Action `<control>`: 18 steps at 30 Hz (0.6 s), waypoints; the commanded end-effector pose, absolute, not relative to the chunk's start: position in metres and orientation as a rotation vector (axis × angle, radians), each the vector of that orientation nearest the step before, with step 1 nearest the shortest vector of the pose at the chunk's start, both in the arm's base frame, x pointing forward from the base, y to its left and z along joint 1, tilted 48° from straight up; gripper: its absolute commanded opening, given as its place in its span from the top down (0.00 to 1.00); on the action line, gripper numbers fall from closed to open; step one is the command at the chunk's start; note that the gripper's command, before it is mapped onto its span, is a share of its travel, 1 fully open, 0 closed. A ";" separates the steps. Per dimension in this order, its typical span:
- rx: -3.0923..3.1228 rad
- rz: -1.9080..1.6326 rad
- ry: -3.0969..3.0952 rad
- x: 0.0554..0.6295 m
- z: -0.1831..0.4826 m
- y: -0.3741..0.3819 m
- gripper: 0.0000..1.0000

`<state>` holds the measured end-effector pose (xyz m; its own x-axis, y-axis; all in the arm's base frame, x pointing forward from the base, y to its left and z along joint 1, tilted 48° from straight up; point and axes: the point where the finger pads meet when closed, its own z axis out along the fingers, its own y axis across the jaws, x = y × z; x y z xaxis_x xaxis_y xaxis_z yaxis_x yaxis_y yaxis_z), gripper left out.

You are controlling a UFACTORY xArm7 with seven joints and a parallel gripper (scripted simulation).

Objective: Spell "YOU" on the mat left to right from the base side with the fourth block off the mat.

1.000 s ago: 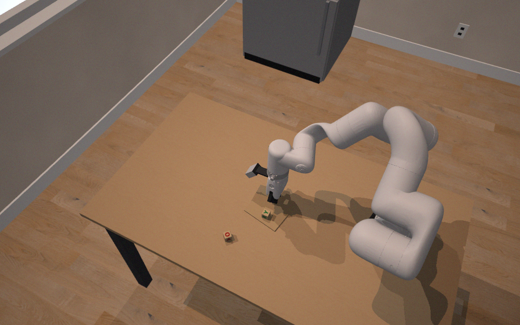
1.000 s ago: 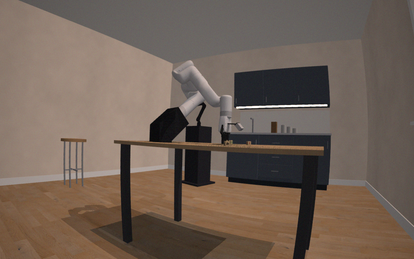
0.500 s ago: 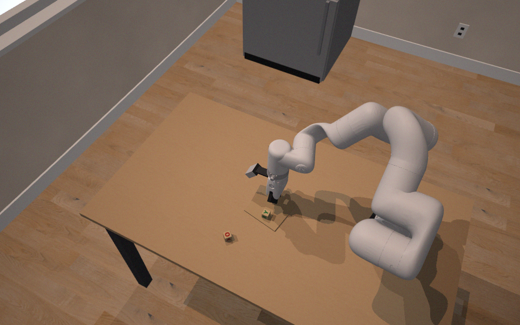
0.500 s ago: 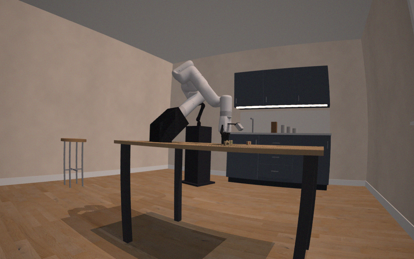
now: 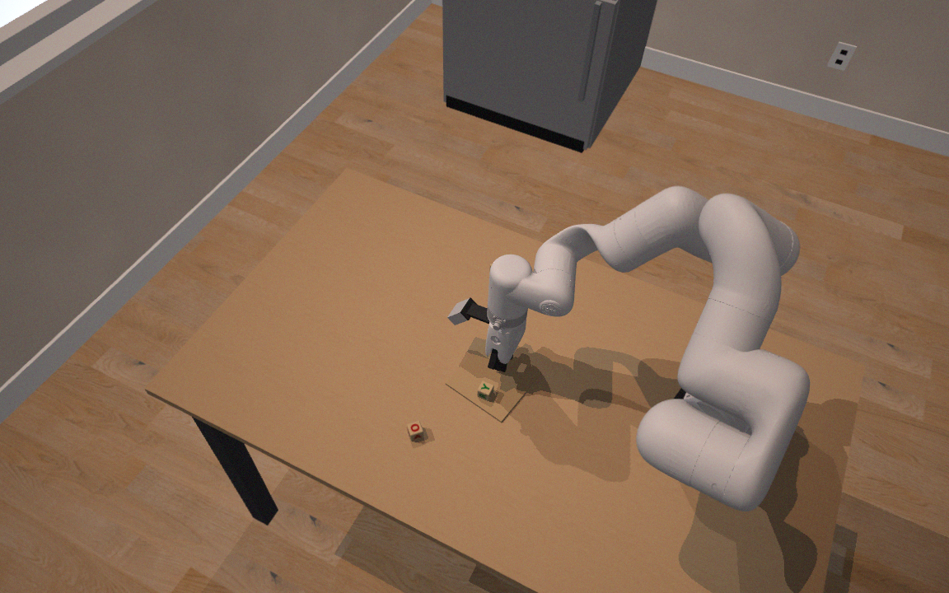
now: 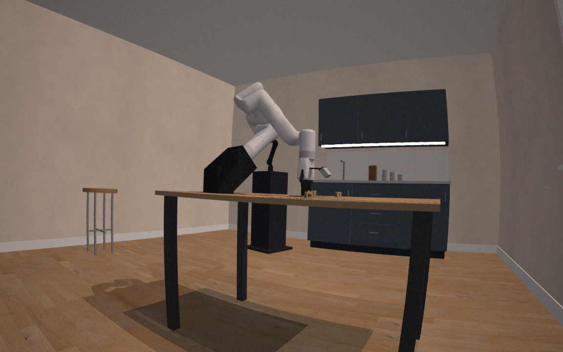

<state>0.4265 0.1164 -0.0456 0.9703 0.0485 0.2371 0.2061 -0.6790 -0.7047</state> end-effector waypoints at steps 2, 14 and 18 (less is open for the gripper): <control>-2.311 -0.257 -0.176 0.428 -0.045 0.115 0.79; -2.311 -0.257 -0.176 0.428 -0.045 0.115 0.70; -2.311 -0.257 -0.176 0.428 -0.045 0.115 0.66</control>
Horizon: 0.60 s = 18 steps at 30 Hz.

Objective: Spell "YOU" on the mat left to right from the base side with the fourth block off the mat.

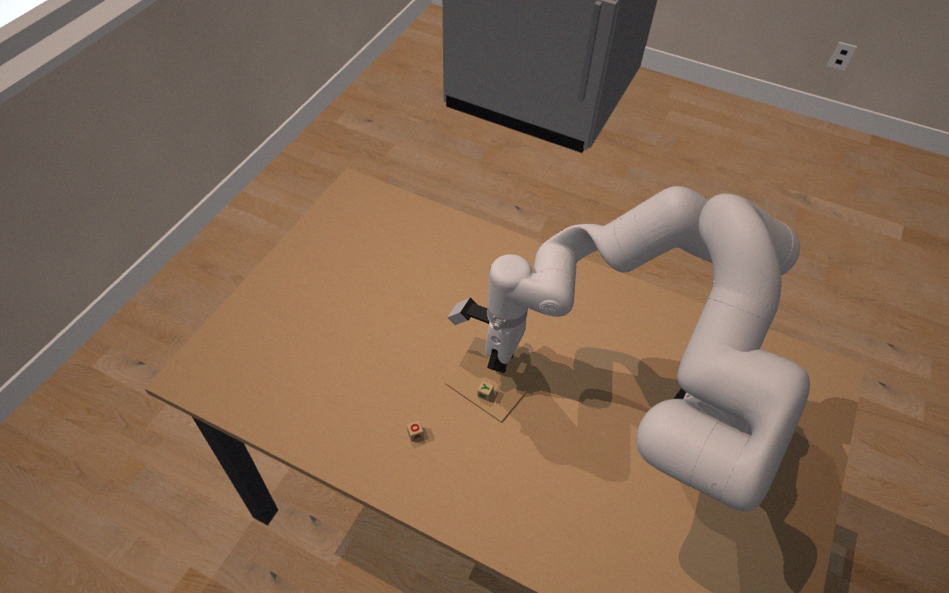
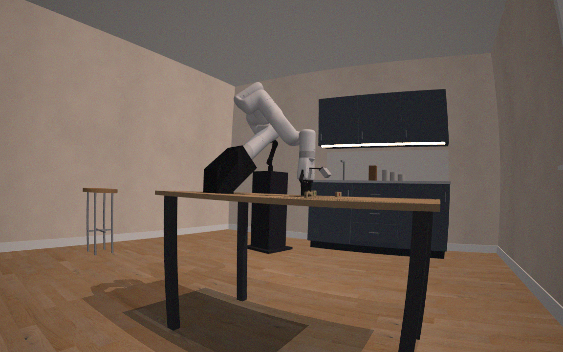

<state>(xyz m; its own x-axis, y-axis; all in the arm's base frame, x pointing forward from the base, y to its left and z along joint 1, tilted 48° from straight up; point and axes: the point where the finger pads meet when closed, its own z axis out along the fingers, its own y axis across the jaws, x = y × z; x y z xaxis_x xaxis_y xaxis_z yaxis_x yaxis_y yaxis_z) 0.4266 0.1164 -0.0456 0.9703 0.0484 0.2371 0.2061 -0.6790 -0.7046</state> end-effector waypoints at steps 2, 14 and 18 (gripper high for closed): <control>-2.311 -0.257 -0.176 0.428 -0.045 0.115 0.62; -2.311 -0.257 -0.176 0.428 -0.045 0.115 0.58; -2.311 -0.257 -0.176 0.428 -0.044 0.114 0.58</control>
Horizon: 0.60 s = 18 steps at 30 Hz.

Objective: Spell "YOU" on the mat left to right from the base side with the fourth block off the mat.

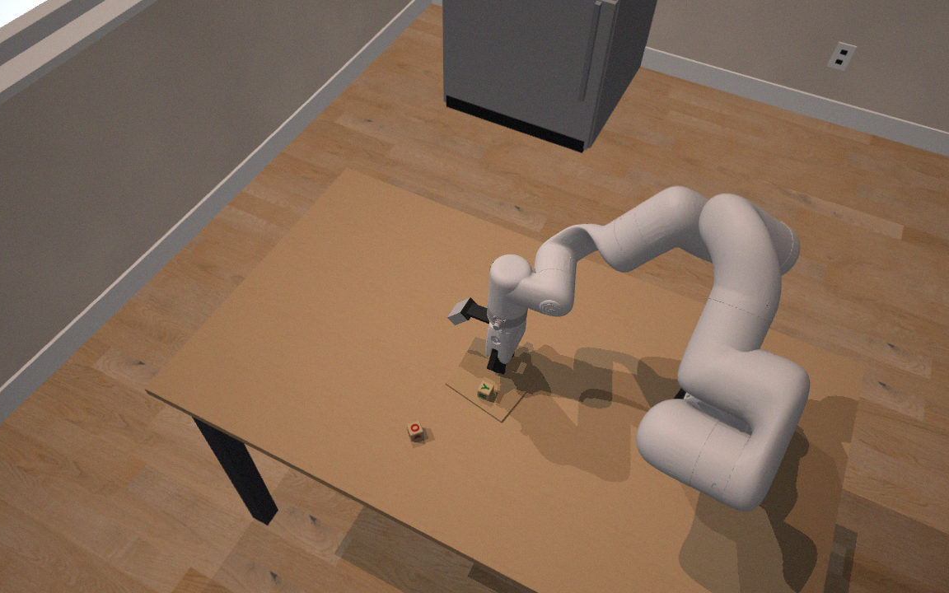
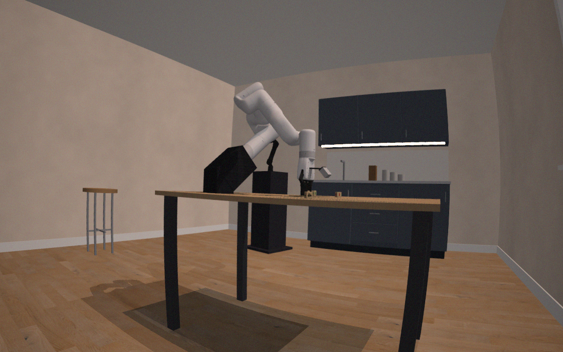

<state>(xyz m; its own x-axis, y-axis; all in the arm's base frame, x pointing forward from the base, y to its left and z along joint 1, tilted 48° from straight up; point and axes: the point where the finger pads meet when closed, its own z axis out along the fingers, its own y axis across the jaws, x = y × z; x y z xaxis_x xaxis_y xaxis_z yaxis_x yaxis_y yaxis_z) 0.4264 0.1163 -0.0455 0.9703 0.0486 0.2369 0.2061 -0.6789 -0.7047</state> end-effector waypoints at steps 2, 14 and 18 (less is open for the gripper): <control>-2.311 -0.257 -0.176 0.427 -0.042 0.111 0.58; -2.311 -0.257 -0.176 0.421 -0.012 0.079 0.58; -2.311 -0.257 -0.176 0.419 0.002 0.063 0.58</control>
